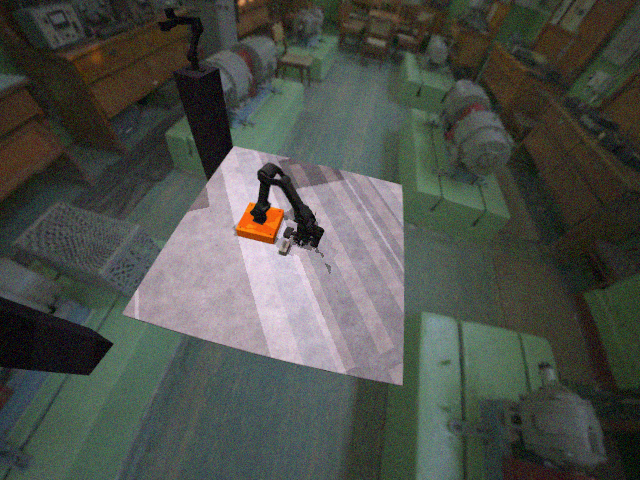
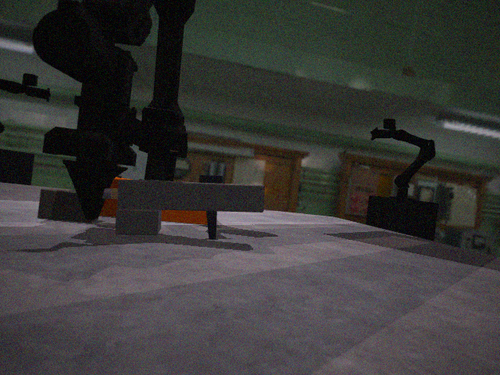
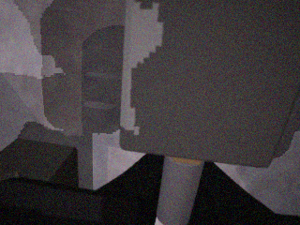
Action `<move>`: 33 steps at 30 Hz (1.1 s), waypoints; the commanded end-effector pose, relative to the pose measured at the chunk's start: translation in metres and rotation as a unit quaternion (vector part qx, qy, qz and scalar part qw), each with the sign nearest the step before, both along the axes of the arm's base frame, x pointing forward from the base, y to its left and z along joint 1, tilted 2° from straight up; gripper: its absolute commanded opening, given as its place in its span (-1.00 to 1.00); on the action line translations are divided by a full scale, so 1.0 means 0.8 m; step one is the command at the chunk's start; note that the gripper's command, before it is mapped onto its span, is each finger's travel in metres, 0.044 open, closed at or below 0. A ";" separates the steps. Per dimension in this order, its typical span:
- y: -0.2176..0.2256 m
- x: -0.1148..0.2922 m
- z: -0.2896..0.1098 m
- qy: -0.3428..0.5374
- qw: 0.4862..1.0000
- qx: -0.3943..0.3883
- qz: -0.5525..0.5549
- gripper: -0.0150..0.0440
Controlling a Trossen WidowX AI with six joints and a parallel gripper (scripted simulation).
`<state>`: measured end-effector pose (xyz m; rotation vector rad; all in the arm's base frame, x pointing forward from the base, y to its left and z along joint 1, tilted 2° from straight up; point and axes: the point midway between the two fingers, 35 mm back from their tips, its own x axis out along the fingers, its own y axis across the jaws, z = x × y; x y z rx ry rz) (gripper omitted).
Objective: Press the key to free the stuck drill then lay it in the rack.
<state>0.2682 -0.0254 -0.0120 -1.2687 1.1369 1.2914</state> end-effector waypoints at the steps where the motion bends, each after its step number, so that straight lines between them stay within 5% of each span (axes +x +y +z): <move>1: -0.006 0.002 0.000 0.000 1.000 -0.002 0.001 -0.49; 27: -0.053 0.009 -0.004 0.000 1.000 -0.003 0.001 -0.49; 33: -0.045 0.005 -0.004 0.001 1.000 -0.001 -0.001 0.04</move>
